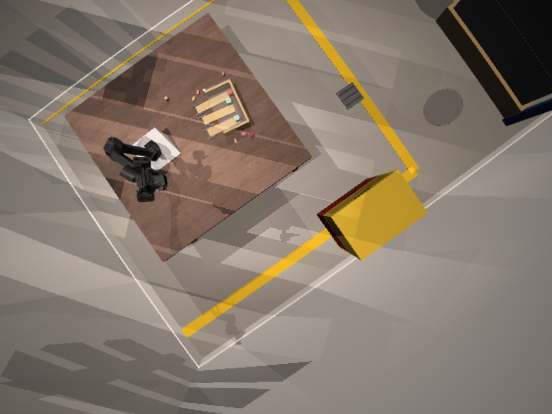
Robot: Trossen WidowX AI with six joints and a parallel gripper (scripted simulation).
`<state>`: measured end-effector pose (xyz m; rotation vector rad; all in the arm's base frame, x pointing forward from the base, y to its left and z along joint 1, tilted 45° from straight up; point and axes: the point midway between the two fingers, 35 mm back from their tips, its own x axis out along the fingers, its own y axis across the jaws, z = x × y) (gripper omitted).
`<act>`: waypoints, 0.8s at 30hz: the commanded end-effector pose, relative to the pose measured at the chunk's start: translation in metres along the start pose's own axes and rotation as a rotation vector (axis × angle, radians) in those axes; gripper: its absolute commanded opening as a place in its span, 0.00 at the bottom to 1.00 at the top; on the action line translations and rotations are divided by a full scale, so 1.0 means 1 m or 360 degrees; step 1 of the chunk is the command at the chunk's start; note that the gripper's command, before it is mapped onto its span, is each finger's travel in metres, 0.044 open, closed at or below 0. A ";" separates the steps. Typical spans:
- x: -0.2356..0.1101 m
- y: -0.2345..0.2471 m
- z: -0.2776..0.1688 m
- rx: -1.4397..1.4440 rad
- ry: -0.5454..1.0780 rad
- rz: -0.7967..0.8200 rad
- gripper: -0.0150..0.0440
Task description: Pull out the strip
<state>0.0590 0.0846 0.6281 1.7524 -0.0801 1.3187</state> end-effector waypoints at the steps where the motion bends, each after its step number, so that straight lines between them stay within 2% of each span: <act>1: -0.001 0.002 0.001 0.0022 0.0002 0.0011 0.93; 6: -0.019 0.038 0.037 0.0607 0.0044 0.0296 0.93; 13: -0.053 0.063 0.123 0.1547 0.0086 0.0751 0.93; 20: -0.087 0.033 0.224 0.2432 0.0071 0.1239 0.93; 24: -0.091 -0.001 0.249 0.2759 0.0030 0.1318 0.93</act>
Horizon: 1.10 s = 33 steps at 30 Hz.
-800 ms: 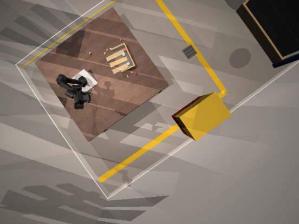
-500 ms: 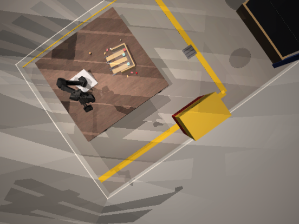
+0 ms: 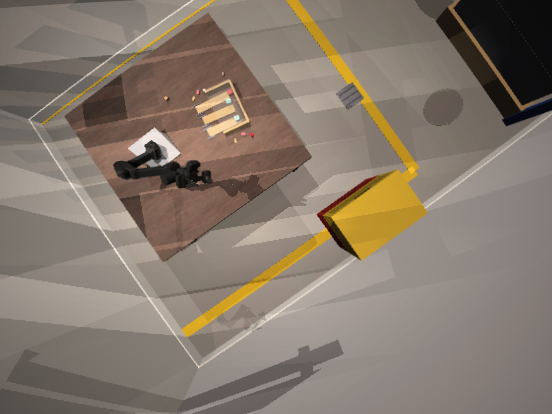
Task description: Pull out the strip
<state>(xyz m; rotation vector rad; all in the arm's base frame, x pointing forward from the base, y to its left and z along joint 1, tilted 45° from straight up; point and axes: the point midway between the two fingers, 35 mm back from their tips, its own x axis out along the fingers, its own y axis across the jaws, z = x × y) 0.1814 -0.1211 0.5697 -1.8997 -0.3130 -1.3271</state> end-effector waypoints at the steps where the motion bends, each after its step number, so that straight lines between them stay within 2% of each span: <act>1: -0.007 0.032 0.019 0.0259 -0.0007 0.0159 0.93; 7: -0.024 0.086 0.054 0.0641 0.0032 0.0460 0.93; 14: -0.082 0.163 0.135 0.1180 0.0137 0.1032 0.93; 24: -0.213 0.208 0.242 0.1518 0.0345 0.1787 0.93; 33: -0.351 0.196 0.288 0.1418 0.0514 0.2242 0.93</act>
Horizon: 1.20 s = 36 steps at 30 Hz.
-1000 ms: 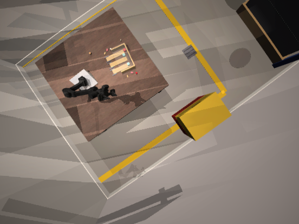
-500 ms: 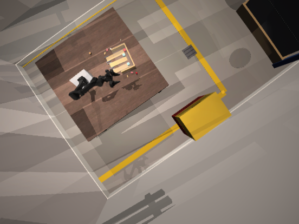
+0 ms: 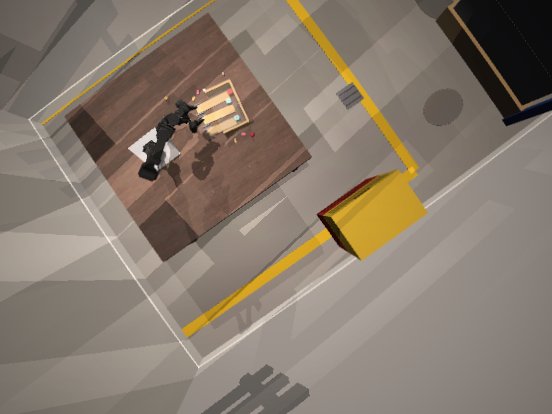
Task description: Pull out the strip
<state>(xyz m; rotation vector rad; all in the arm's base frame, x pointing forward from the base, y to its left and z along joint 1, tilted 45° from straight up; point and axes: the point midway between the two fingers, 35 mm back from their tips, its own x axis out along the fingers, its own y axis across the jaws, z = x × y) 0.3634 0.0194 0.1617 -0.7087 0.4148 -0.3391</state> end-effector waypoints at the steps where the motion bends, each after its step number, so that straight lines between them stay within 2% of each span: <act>1: -0.019 0.040 -0.030 -0.0038 0.0128 0.0057 0.93; 4: -0.033 0.060 -0.048 -0.0072 0.0184 0.0067 0.93; 11: -0.034 0.062 -0.049 -0.0075 0.0187 0.0067 0.93; 14: -0.022 0.061 -0.049 -0.0077 0.0286 0.0065 0.80; 26: 0.056 0.018 -0.081 0.0004 0.1174 -0.0012 0.26; 32: 0.073 -0.021 -0.108 0.0092 0.1646 -0.0094 0.25; 36: 0.073 -0.025 -0.111 0.0104 0.1699 -0.0106 0.25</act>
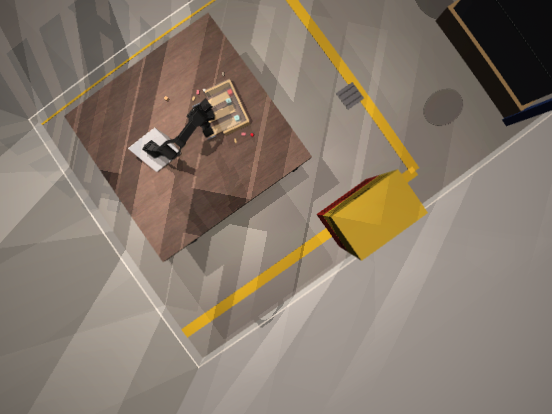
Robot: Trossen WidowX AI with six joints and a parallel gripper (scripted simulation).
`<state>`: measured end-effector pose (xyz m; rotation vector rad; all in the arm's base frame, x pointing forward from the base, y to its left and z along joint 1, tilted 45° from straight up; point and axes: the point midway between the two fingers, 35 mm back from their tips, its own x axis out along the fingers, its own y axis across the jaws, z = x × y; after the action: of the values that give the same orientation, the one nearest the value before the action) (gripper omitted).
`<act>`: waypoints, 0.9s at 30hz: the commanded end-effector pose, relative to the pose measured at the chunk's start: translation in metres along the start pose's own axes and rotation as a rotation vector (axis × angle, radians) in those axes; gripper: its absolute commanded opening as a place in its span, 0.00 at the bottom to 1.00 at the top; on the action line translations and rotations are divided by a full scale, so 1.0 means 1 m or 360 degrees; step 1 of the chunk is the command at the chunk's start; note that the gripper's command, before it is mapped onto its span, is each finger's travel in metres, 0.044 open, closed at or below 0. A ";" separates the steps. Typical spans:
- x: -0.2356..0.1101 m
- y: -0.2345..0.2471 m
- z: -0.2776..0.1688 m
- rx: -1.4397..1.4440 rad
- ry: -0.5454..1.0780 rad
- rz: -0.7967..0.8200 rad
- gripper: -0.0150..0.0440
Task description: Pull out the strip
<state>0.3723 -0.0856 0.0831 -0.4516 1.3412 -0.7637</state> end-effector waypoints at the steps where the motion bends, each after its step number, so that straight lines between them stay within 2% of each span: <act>1: 0.003 -0.006 -0.001 0.0018 0.0079 0.0001 0.25; 27: 0.041 -0.004 -0.001 0.0018 0.0079 0.0001 0.25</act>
<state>0.3754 -0.1139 0.0628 -0.4238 1.3697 -0.7882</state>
